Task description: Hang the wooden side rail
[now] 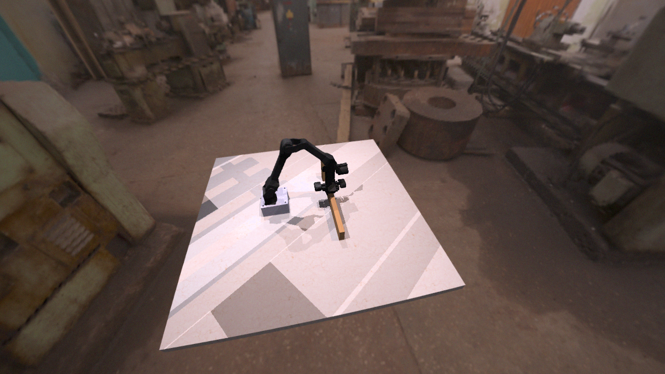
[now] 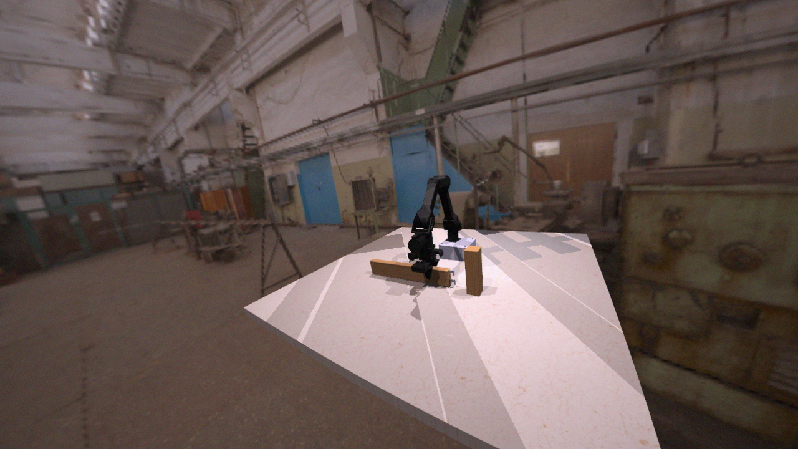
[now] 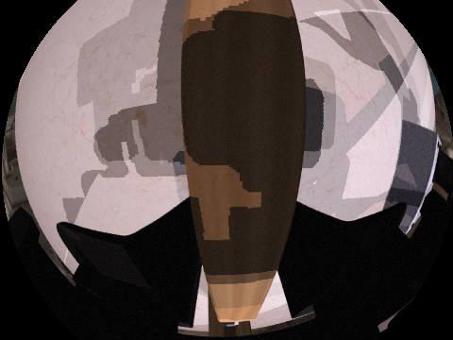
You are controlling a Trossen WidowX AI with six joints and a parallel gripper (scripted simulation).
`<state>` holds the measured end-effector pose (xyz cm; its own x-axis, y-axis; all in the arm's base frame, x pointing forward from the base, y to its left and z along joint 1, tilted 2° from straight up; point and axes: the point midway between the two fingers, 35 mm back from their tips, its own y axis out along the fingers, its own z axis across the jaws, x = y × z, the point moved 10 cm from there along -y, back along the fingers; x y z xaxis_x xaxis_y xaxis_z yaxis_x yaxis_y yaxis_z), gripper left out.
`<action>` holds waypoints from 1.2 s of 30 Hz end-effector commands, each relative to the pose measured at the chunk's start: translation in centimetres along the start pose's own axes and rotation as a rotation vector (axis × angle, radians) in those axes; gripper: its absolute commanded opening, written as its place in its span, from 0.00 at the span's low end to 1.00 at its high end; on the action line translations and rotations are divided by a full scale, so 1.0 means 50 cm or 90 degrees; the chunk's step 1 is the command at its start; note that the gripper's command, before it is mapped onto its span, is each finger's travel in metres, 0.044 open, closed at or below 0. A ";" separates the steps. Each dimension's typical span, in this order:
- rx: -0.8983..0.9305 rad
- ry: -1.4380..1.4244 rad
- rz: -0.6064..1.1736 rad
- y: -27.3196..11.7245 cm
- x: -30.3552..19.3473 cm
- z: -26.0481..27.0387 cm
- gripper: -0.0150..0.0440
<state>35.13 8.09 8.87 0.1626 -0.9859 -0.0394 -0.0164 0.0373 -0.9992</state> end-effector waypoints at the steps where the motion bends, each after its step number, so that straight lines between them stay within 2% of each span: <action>1: 0.012 -0.005 -0.001 -0.013 -0.001 0.004 0.25; 36: 0.012 -0.005 -0.001 -0.024 -0.001 0.004 0.25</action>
<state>35.15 8.08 9.47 0.1626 -0.9859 -0.0395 -0.0157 0.0374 -0.9992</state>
